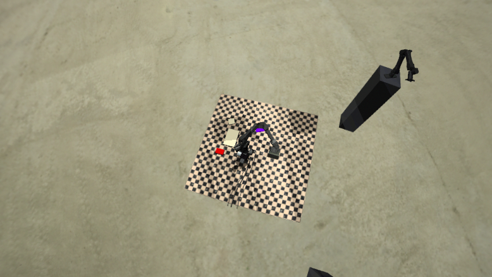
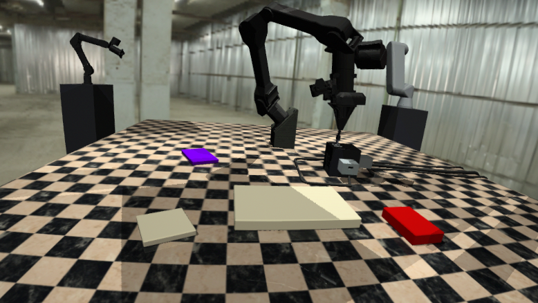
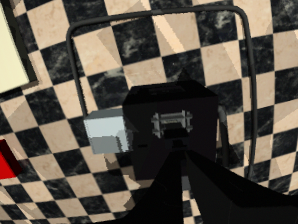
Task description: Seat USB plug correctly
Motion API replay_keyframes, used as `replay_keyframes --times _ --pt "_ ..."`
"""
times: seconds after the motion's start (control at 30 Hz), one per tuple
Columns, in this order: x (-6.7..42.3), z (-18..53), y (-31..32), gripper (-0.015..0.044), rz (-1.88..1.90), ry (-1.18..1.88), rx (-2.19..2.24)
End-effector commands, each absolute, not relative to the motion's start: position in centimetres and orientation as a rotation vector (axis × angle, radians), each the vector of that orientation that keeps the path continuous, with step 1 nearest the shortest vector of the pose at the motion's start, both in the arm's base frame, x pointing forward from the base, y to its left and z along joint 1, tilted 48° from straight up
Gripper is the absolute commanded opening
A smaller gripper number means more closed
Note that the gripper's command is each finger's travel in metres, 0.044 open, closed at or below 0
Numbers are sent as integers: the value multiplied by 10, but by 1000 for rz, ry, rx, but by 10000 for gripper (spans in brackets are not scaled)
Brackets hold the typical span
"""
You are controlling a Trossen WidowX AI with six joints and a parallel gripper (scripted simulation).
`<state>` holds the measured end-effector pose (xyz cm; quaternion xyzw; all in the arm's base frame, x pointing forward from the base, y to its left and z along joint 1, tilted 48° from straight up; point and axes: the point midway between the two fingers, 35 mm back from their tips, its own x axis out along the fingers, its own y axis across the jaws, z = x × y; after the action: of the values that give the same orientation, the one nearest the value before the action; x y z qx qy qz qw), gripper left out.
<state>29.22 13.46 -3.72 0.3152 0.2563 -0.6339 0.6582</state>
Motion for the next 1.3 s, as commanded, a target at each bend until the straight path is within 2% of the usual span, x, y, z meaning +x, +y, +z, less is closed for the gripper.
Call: replay_keyframes --times 0.0,1.27 --pt "292 -38 135 0 -1435 586 715" --pt "292 -41 131 0 -1435 586 715"
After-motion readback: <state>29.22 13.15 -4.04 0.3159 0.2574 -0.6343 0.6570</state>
